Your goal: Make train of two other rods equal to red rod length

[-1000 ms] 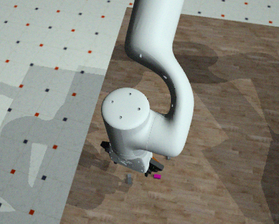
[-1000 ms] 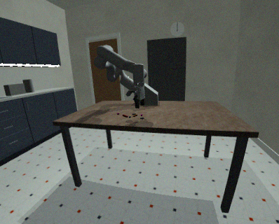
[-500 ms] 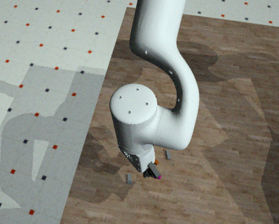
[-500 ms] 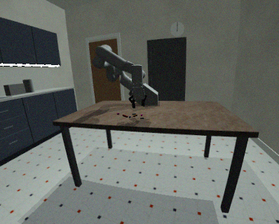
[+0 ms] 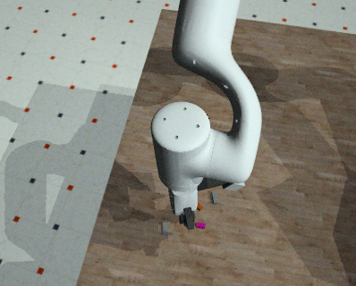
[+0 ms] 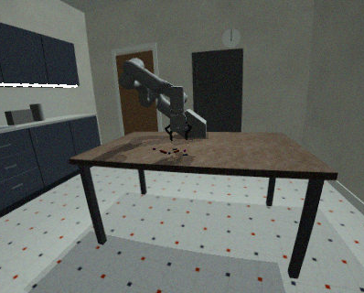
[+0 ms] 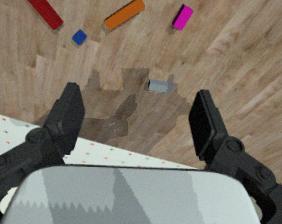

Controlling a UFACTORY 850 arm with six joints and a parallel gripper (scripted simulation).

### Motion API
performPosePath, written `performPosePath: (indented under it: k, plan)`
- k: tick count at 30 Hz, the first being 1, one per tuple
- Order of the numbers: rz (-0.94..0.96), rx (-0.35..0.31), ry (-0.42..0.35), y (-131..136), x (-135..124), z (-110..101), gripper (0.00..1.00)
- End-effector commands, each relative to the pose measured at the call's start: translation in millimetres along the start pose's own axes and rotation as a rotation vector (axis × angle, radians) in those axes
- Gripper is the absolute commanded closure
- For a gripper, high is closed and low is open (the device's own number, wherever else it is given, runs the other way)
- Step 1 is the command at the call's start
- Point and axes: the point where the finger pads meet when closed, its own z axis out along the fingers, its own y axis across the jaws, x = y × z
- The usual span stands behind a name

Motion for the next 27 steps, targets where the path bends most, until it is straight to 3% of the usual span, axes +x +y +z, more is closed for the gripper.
performPosePath:
  k: [1, 6, 21, 27]
  plan:
    - [0.167, 0.004, -0.016, -3.1, 5.0, 0.7, 0.0]
    - [0.273, 0.002, -0.016, -5.0, 8.9, 1.8, 0.0]
    - [0.824, -0.005, -0.015, -14.7, 30.0, 7.2, 0.0]
    - [0.926, -0.006, -0.014, -16.4, 34.1, 8.2, 0.0]
